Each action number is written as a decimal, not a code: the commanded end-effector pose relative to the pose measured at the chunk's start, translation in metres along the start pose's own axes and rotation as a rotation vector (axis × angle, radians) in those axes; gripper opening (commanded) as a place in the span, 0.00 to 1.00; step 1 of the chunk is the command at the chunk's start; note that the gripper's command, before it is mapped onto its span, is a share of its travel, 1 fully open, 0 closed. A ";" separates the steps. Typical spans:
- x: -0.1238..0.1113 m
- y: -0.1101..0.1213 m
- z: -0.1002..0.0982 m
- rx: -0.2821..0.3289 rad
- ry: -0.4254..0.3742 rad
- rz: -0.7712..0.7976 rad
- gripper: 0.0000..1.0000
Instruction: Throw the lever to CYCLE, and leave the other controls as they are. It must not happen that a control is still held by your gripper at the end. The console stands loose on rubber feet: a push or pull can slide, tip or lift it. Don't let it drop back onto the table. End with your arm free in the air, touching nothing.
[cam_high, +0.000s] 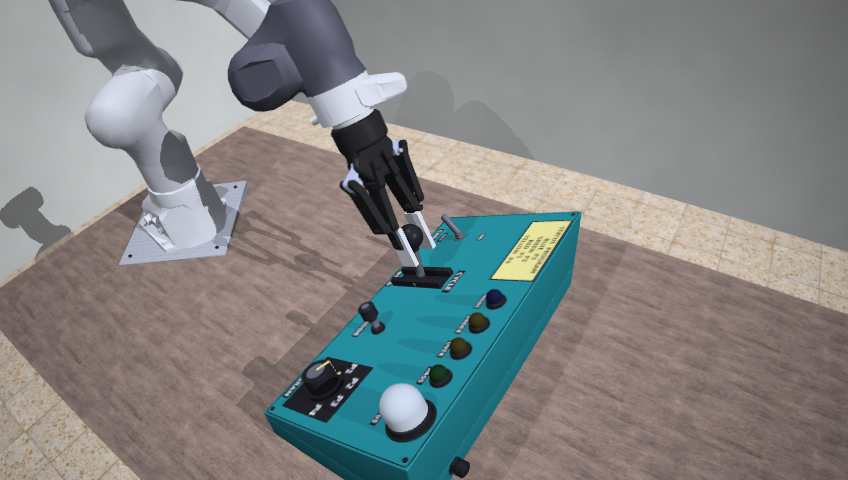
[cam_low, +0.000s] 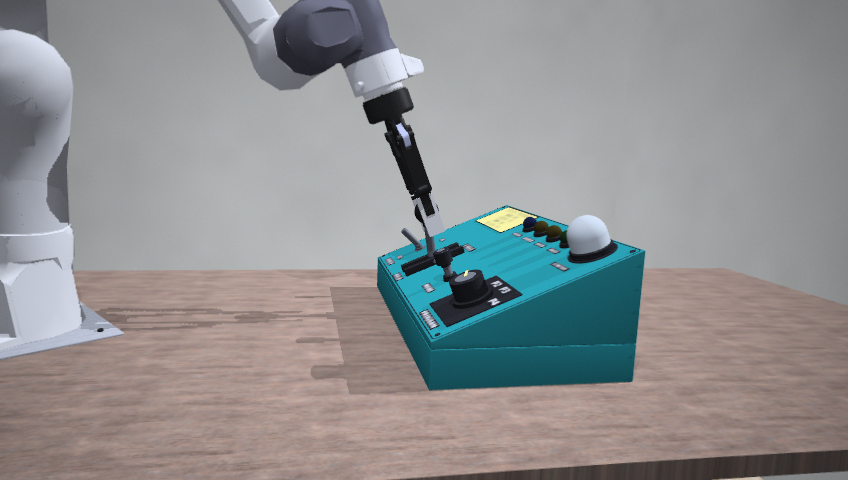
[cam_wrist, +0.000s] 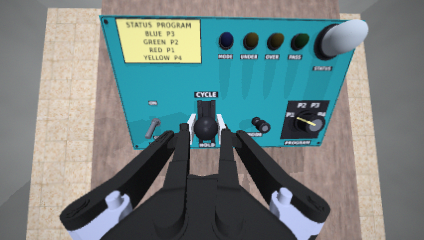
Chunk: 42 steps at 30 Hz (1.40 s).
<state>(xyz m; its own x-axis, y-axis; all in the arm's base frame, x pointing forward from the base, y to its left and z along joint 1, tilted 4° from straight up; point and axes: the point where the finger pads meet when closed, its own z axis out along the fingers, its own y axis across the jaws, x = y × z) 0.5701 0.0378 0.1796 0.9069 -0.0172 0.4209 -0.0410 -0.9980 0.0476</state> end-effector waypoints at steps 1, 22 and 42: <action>0.005 0.000 0.001 0.002 -0.001 -0.017 0.00; 0.018 -0.001 0.006 0.002 -0.001 -0.017 0.00; 0.020 -0.001 0.007 0.002 0.000 -0.017 0.00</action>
<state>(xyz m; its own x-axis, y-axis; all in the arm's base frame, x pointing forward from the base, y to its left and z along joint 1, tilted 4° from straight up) 0.5902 0.0373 0.1812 0.9076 -0.0117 0.4197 -0.0354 -0.9982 0.0488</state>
